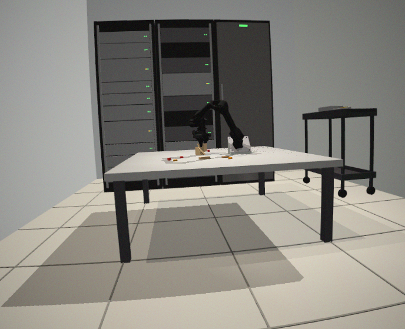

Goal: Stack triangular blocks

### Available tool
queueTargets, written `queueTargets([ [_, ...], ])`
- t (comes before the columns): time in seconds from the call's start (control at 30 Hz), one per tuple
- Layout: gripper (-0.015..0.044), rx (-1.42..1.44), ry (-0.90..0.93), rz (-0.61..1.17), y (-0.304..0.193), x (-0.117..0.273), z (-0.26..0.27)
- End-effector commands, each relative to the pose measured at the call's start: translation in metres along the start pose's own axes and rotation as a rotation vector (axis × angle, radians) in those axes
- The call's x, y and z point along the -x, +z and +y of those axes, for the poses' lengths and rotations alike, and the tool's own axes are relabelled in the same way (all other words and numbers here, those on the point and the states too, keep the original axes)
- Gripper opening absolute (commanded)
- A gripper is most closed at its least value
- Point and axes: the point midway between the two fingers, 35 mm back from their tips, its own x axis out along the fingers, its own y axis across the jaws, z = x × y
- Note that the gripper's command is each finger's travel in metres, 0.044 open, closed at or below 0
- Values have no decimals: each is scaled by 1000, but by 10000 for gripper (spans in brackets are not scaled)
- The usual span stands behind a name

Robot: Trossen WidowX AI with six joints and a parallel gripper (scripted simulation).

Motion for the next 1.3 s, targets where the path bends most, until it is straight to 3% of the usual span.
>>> queueTargets([
  [0.0,0,-8,9,-1,1,-3,0],
  [1.27,0,-17,16,0,3,-8,0],
])
